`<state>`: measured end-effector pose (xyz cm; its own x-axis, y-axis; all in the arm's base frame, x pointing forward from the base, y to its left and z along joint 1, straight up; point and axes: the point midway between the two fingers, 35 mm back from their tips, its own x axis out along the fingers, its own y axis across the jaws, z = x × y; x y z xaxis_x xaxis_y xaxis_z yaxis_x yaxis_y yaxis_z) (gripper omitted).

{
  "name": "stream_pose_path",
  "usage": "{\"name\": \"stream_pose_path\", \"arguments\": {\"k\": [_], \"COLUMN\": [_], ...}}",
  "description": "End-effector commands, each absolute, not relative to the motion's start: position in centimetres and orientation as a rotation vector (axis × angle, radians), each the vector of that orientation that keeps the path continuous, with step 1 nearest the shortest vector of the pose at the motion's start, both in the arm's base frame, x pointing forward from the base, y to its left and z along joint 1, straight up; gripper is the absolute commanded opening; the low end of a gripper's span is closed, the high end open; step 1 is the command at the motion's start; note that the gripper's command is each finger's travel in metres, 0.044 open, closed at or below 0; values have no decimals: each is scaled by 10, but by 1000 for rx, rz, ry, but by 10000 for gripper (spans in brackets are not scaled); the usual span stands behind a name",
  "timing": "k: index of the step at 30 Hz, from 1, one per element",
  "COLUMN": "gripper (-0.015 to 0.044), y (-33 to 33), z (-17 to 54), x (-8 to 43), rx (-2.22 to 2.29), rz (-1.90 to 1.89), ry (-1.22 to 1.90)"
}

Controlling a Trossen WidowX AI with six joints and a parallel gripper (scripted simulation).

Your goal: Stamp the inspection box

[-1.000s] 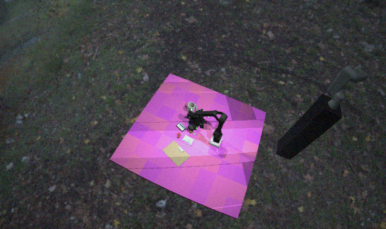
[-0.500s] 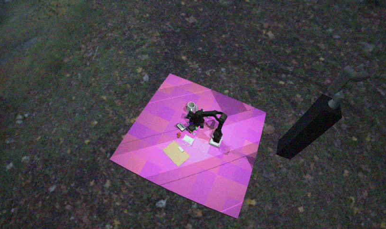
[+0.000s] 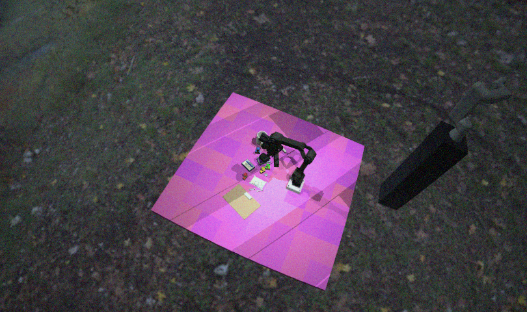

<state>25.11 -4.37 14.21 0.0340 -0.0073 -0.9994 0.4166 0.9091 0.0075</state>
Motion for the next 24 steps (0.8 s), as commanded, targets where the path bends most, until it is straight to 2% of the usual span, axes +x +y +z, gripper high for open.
{"name": "stream_pose_path", "arguments": {"k": [1,24], "gripper": [257,257], "y": [-43,-43], "z": [144,143], "x": [249,249], "rx": [333,336], "rz": [-330,-336], "ry": [1524,1522]}}
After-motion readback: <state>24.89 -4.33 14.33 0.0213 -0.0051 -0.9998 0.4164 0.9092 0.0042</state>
